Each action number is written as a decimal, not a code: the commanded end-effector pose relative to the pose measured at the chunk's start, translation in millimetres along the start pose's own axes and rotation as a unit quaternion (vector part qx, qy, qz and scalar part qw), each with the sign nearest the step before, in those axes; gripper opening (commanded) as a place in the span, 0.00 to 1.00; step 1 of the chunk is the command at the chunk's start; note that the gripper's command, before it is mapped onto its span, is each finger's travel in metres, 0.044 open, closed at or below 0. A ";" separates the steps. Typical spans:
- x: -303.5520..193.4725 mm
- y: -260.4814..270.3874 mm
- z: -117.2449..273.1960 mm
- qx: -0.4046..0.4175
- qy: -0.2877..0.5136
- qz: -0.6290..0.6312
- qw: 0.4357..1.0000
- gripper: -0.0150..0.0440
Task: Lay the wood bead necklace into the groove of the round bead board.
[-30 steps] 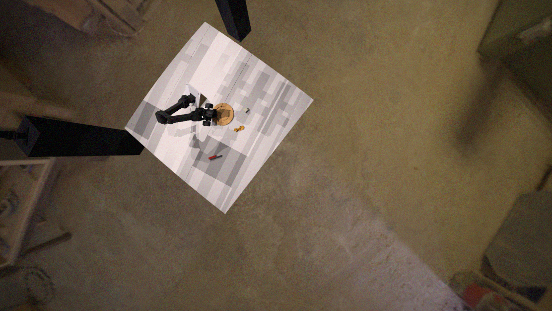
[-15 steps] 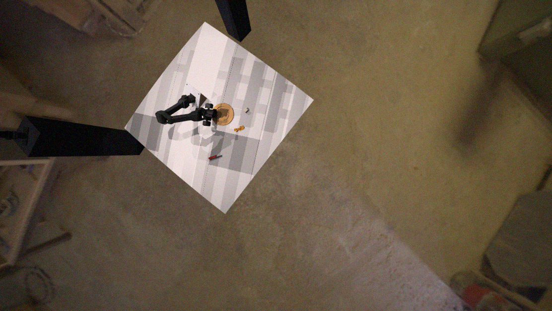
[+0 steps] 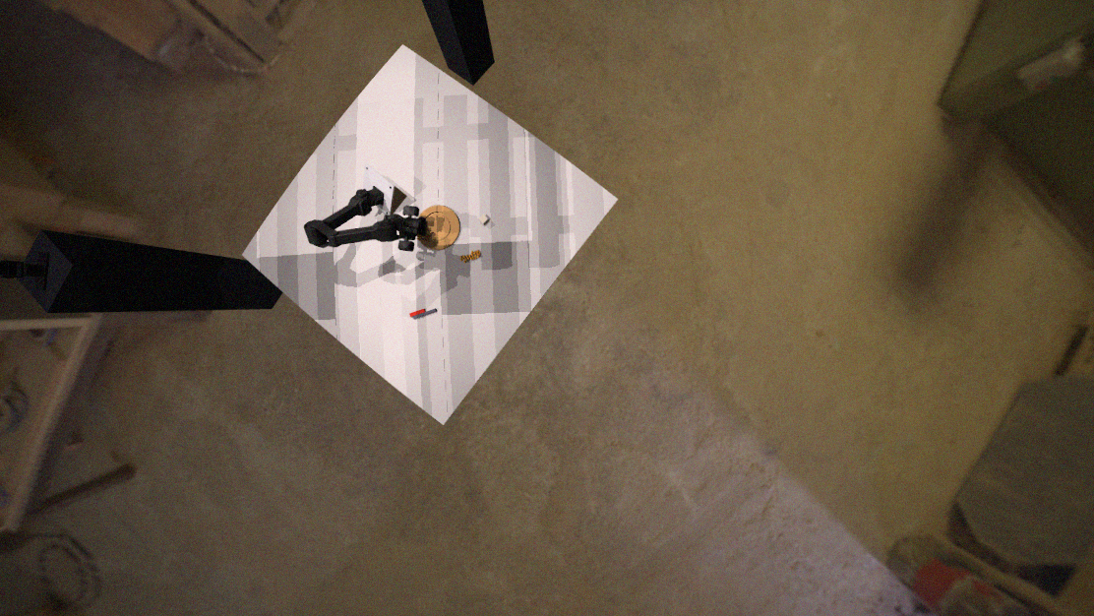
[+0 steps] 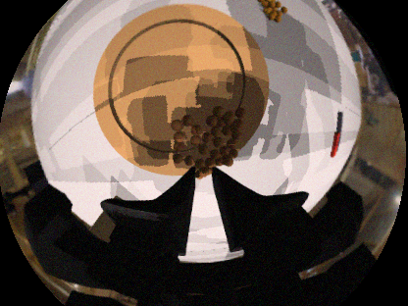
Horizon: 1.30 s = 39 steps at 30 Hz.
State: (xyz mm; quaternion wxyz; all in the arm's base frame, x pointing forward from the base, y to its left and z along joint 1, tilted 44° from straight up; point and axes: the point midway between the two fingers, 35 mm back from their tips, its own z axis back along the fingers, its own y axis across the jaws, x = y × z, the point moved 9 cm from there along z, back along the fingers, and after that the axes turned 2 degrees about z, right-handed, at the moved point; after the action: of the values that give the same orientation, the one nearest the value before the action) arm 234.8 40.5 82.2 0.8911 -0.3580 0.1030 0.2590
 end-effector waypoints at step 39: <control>65.3 2.2 13.3 -0.002 0.000 0.000 1.000 0.25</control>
State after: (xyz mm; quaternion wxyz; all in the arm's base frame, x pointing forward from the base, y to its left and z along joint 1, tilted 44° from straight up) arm 287.4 76.0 67.3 0.8885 -0.3630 0.1038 0.2607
